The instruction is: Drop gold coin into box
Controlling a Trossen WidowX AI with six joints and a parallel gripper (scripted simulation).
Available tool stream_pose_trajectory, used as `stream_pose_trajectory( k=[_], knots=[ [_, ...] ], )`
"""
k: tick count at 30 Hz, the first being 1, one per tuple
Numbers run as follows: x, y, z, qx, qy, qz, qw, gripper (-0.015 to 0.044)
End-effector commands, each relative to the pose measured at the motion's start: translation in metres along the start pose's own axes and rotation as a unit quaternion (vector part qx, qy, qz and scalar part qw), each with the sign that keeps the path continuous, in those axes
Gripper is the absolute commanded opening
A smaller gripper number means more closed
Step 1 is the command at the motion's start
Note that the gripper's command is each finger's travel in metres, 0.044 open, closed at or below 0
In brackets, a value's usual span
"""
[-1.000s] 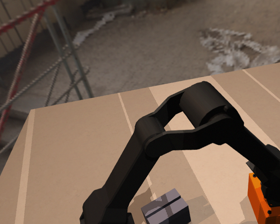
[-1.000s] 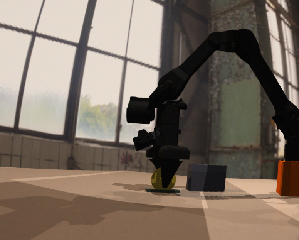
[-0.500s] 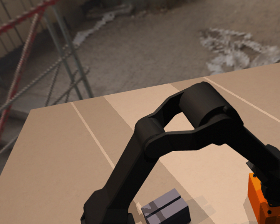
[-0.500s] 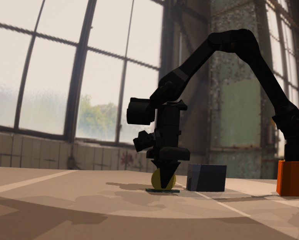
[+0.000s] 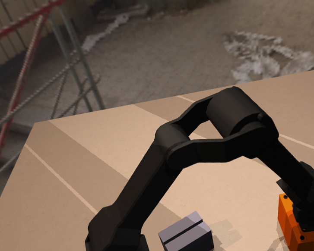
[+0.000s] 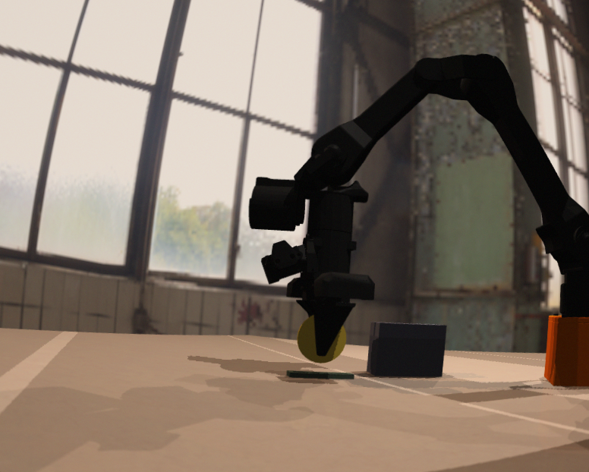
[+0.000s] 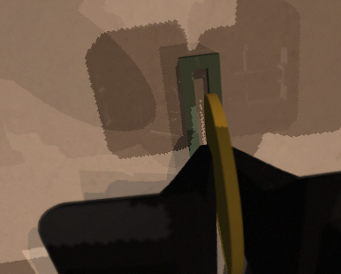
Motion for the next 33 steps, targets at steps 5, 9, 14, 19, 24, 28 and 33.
stream_pose_trajectory(
  k=[5, 9, 14, 19, 24, 28, 33],
  knots=[
    [0.002, -0.002, 0.023, -0.003, -0.006, -0.003, 1.000, 0.0000],
    [0.002, -0.002, 0.033, -0.001, -0.006, -0.004, 1.000, 0.0000],
    [0.001, -0.002, 0.046, 0.000, -0.005, -0.006, 1.000, 0.0000],
    [0.000, -0.002, 0.058, 0.002, -0.004, -0.007, 1.000, 0.0000],
    [-0.002, -0.001, 0.070, 0.003, -0.003, -0.009, 1.000, 0.0000],
    [-0.003, 0.000, 0.076, 0.004, -0.003, -0.010, 1.000, 0.0000],
    [-0.006, 0.001, 0.076, 0.004, -0.002, -0.065, 0.998, 0.0000]
  ],
)
Point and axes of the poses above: the point midway between the two fingers, 35 mm back from their tips, its own z axis back along the fingers, its own y axis across the jaws, x = y × z, the point moved 8 cm from there along z, back along the fingers, and after that the axes turned 12 degrees about z, right-handed, at the moved point
